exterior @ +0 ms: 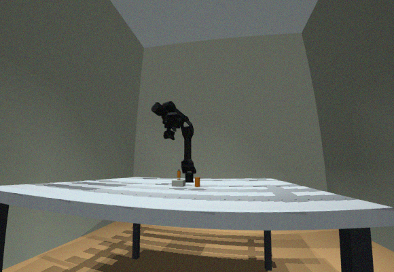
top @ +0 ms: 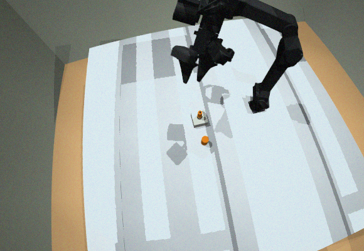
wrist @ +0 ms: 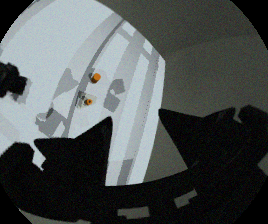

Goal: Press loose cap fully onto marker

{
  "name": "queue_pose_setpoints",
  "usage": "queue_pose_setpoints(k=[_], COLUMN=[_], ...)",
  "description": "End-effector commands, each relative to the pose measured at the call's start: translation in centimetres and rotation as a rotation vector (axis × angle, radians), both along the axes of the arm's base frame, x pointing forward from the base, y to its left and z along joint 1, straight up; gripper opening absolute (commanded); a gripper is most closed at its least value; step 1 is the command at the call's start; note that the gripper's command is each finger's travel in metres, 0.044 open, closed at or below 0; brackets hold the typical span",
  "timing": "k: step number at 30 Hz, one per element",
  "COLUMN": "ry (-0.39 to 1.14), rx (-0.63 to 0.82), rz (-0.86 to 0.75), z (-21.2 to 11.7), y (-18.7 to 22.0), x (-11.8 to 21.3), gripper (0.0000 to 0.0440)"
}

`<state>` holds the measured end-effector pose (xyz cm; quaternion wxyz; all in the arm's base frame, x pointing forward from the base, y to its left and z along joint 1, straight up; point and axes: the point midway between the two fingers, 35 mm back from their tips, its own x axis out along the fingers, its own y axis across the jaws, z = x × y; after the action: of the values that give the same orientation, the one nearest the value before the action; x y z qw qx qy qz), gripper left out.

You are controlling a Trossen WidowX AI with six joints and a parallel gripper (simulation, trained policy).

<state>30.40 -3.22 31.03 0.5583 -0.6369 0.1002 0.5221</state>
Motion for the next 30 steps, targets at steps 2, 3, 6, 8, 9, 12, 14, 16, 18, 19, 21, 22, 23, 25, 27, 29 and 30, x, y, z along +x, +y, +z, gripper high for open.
queue_pose_setpoints(k=[2, 3, 6, 8, 9, 12, 14, 16, 18, 19, 21, 22, 23, 25, 27, 29, 30], ry=[0.031, 0.037, 0.056, 0.069, 0.075, 0.093, 0.106, 0.118, 0.13, 0.136, 0.148, 0.153, 0.159, 0.171, 0.183, 0.194, 0.2], rx=[-0.018, -0.022, -0.034, -0.043, -0.047, -0.059, -0.068, -0.077, -0.085, -0.09, -0.098, -0.103, -0.107, -0.116, -0.126, -0.135, -0.14], rz=[0.028, 0.035, 0.055, 0.069, 0.076, 0.095, 0.108, 0.121, 0.134, 0.14, 0.152, 0.159, 0.165, 0.177, 0.189, 0.201, 0.207], z=[-1.0, -1.2, -1.8, -2.3, -2.5, -3.1, -3.5, -3.9, -4.3, -4.5, -4.9, -5.1, -5.3, -5.7, -6.1, -6.4, -6.6], y=[0.2, 0.3, 0.5, 0.7, 0.8, 1.0, 1.2, 1.4, 1.5, 1.6, 1.8, 1.9, 1.9, 2.1, 2.3, 2.4, 2.5], x=[0.5, 0.5, 0.8, 1.0, 1.0, 1.2, 1.4, 1.5, 1.6, 1.6, 1.7, 1.8, 1.8, 1.9, 2.0, 2.1, 2.1], gripper=[0.0313, 0.0313, 0.0312, 0.0312, 0.0312, 0.0312, 0.0312, 0.0311, 0.0311, 0.0311, 0.0311, 0.0311, 0.0311, 0.0311, 0.0311, 0.0311, 0.0311])
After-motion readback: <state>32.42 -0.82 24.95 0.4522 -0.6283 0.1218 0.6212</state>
